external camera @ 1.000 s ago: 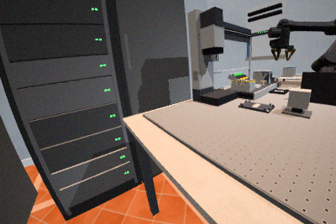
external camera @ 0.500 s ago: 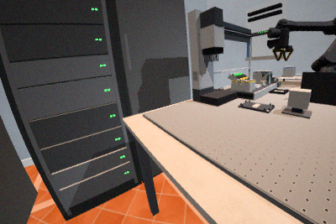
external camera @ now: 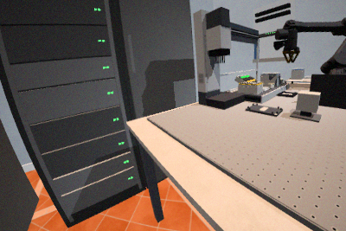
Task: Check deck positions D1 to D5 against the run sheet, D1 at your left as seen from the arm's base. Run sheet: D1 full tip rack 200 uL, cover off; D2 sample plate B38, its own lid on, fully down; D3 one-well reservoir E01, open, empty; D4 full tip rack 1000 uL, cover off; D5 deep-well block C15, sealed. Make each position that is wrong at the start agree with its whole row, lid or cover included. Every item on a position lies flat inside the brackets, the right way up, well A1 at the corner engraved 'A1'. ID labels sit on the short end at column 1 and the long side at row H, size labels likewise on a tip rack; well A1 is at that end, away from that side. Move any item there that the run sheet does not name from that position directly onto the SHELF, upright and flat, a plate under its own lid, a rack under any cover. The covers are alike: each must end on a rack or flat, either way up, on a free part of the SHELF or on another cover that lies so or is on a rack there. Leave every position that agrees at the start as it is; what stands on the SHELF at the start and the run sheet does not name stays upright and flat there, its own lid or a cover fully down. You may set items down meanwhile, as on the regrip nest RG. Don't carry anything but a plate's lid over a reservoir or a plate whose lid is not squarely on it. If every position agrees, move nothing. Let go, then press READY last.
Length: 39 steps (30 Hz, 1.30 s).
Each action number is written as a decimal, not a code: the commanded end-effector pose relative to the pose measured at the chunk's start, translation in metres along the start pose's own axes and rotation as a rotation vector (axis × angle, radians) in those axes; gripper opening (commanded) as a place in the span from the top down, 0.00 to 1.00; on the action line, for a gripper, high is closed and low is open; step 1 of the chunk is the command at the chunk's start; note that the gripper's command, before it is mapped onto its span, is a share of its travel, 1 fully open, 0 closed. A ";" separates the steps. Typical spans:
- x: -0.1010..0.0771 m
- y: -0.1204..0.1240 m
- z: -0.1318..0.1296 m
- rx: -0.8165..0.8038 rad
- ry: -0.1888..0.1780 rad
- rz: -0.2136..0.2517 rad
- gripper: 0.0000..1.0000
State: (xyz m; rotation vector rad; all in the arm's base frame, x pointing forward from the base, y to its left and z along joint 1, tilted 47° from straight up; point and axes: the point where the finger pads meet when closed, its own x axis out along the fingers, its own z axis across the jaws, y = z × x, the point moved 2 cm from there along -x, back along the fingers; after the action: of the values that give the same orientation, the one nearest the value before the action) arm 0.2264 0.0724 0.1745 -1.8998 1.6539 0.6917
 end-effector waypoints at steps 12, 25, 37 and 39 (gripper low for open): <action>-0.014 -0.046 -0.056 -0.003 -0.025 -0.031 0.00; -0.013 -0.078 -0.102 0.004 -0.019 -0.037 0.00; -0.009 -0.108 -0.140 -0.008 -0.010 -0.025 0.00; -0.009 -0.114 -0.148 -0.008 -0.010 -0.025 0.00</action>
State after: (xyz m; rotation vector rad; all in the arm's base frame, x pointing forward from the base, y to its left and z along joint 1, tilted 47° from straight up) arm 0.3258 -0.0083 0.2826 -1.8964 1.6541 0.6893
